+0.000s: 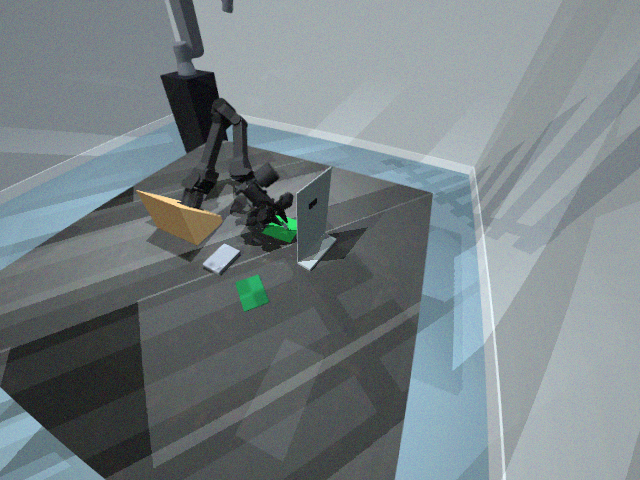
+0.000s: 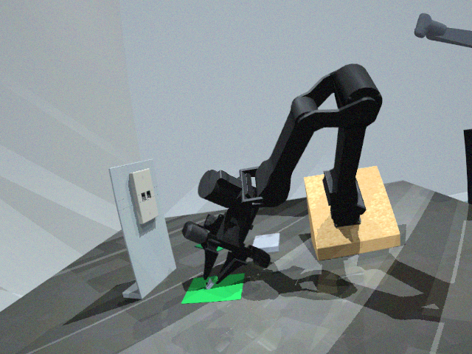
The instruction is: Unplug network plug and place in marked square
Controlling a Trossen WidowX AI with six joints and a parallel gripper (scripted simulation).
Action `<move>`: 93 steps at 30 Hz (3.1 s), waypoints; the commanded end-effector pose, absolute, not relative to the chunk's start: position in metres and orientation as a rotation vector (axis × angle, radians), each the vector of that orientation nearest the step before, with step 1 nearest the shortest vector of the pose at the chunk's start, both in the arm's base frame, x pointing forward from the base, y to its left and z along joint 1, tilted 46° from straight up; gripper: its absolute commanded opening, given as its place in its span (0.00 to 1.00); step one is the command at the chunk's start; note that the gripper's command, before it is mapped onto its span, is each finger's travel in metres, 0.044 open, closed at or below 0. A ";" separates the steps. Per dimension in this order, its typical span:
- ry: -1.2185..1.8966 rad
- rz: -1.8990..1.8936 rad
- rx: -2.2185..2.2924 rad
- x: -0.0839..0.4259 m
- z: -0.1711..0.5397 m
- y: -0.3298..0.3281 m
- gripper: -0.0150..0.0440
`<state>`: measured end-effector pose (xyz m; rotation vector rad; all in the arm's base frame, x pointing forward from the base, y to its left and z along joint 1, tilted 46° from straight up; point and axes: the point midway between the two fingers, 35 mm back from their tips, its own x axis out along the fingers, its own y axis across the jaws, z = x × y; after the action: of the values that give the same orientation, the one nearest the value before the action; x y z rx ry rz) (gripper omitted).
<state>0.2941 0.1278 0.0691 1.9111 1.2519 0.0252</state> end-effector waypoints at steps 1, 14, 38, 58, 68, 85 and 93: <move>1.253 0.026 1.911 0.294 0.069 0.128 0.52; 1.253 0.021 1.909 0.289 0.074 0.118 0.52; 1.256 0.011 1.901 0.285 0.084 0.097 0.52; 1.260 0.003 1.893 0.287 0.097 0.080 0.52; 1.261 0.002 1.892 0.286 0.105 0.071 0.52; 1.260 0.006 1.897 0.284 0.119 0.057 0.52; 1.257 0.010 1.902 0.282 0.127 0.051 0.52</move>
<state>0.2830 0.0531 0.1229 1.9018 1.2584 0.0020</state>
